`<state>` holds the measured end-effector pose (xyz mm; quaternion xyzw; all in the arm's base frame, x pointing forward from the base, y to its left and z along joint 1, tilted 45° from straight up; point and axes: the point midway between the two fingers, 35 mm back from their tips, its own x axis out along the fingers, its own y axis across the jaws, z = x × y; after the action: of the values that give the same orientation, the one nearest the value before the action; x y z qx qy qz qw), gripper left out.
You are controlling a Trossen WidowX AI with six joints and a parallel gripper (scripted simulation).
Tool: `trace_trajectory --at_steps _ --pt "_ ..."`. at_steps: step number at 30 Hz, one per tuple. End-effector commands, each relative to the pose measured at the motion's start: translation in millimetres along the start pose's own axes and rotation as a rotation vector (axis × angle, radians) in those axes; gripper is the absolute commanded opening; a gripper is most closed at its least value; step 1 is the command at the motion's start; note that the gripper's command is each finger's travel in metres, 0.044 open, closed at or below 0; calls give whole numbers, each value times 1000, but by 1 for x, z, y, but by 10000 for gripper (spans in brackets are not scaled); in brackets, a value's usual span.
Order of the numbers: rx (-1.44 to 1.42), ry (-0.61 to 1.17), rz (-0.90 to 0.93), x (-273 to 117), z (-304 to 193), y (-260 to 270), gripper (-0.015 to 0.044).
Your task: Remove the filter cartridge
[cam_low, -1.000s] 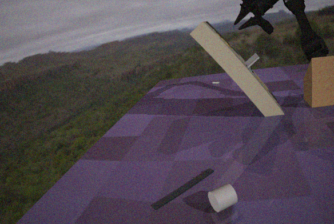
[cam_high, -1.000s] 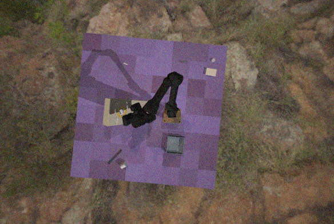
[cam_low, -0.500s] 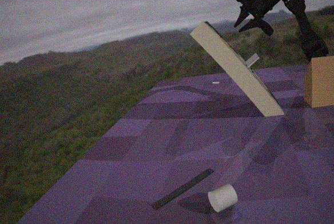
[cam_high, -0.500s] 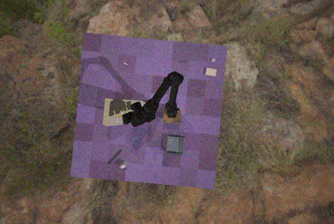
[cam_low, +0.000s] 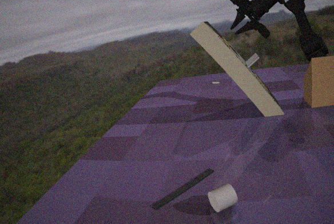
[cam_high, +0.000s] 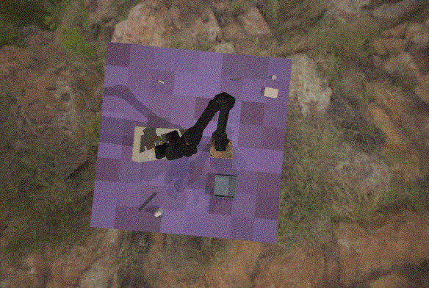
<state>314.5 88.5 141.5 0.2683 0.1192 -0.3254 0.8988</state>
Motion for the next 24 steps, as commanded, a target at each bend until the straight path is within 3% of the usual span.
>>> trace_trajectory --at_steps 1,24 --pt "-15 4 -10 10 -3 -4 101" --pt "-16 -4 -3 41 0 -5 101"
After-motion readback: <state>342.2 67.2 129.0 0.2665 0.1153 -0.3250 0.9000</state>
